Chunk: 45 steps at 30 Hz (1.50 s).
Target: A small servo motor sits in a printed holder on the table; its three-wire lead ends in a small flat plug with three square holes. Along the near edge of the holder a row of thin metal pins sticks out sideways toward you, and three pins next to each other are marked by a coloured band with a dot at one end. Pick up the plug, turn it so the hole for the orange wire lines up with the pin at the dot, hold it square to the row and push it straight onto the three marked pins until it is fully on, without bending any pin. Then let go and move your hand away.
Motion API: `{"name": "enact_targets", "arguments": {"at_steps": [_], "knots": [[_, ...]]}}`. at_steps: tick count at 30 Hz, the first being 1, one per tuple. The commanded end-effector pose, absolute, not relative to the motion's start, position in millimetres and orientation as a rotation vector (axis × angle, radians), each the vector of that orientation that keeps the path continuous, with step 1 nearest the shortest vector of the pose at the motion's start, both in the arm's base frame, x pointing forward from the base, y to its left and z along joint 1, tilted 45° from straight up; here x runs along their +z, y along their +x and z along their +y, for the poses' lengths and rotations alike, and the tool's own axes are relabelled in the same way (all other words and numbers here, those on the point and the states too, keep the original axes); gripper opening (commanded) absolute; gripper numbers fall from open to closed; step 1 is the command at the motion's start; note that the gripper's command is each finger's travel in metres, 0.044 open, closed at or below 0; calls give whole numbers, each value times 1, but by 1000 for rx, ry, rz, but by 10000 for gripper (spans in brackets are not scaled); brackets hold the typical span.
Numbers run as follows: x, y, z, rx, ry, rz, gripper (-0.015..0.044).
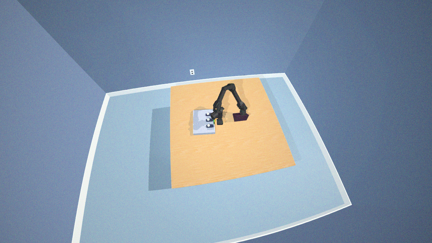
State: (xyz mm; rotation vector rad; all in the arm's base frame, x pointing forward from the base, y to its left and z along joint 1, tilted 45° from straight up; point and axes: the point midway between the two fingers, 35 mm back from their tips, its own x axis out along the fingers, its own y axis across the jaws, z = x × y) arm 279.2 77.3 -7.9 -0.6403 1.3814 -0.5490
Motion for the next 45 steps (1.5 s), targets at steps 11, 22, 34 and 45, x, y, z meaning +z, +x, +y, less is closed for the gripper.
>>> {"name": "enact_targets", "arguments": {"at_steps": [11, 22, 34, 45], "knots": [[-12, 289, 77, -550, -654, 1389, 0], [-12, 288, 78, -549, -654, 1389, 0], [-10, 295, 78, -549, -654, 1389, 0], [-8, 302, 79, -550, -654, 1388, 0]]}}
